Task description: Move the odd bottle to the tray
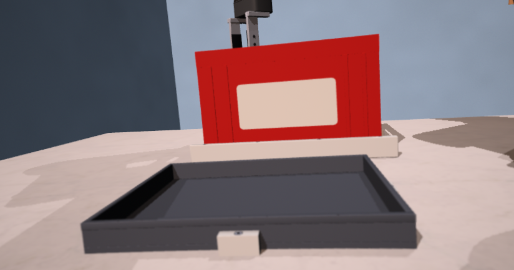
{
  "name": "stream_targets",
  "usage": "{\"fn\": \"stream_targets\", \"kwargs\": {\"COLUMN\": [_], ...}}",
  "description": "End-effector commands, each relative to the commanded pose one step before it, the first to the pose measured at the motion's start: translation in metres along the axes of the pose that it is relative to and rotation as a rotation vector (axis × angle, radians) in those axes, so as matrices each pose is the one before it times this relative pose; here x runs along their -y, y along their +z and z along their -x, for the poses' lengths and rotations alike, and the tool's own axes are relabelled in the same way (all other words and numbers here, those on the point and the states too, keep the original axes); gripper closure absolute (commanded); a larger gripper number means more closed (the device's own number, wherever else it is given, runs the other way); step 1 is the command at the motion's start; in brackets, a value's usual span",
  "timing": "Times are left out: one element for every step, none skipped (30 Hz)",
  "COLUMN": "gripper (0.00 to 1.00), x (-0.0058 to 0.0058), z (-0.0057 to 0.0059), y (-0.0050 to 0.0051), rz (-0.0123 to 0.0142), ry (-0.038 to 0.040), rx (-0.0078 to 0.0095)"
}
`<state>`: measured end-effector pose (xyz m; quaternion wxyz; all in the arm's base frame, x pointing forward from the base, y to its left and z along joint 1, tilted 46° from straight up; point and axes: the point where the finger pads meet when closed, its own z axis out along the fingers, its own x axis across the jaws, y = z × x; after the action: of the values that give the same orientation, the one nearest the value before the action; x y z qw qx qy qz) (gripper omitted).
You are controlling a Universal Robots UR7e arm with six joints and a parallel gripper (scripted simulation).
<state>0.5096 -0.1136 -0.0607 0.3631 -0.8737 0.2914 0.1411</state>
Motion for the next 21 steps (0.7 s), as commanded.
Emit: {"fn": "stream_targets", "kwargs": {"gripper": [0.00, 0.00, 0.00, 0.00, 0.00, 0.00, 0.00, 0.00, 0.00, 0.00, 0.00, 0.00, 0.00, 0.00, 0.00, 0.00, 0.00, 0.00, 0.00, 0.00, 0.00], "x": [-0.00006, 0.00000, 0.00000, 0.00000, 0.00000, 0.00000, 0.00000, 0.00000, 0.00000, 0.00000, 0.00000, 0.00000, 0.00000, 0.00000, 0.00000, 0.00000, 0.00000, 0.00000, 0.00000, 0.00000, 0.00000], "z": [-0.00035, 0.00000, 0.00000, 0.00000, 0.00000, 0.00000, 0.00000, 0.00000, 0.00000, 0.00000, 0.00000, 0.00000, 0.00000, 0.00000, 0.00000, 0.00000, 0.00000, 0.00000, 0.00000, 0.00000, 0.00000], "y": [0.00091, 0.00059, 0.00065, 0.00071, 0.00076, 0.00082, 0.00087, 0.00093, 0.00097, 0.00102, 0.00105, 0.00000, 0.00000, 0.00109, 0.00112, 0.00115, 0.00117, 0.00118, 0.00119, 0.00120, 0.00120], "rz": [0.00000, 0.00000, 0.00000, 0.00000, 0.00000, 0.00000, 0.00000, 0.00000, 0.00000, 0.00000, 0.00000, 0.00000, 0.00000, 0.00000, 0.00000, 0.00000, 0.00000, 0.00000, 0.00000, 0.00000, 0.00000], "ry": [-0.00020, 0.00000, 0.00000, 0.00000, 0.00000, 0.00000, 0.00000, 0.00000, 0.00000, 0.00000, 0.00000, 0.00000, 0.00000, 0.00000, 0.00000, 0.00000, 0.00000, 0.00000, 0.00000, 0.00000, 0.00000], "rx": [-0.00157, 0.00000, 0.00000, 0.00000, 0.00000, 0.00000, 0.00000, 0.00000, 0.00000, 0.00000, 0.00000, 0.00000, 0.00000, 0.00000, 0.00000, 0.00000, 0.00000, 0.00000, 0.00000, 0.00000, 0.00000]}}
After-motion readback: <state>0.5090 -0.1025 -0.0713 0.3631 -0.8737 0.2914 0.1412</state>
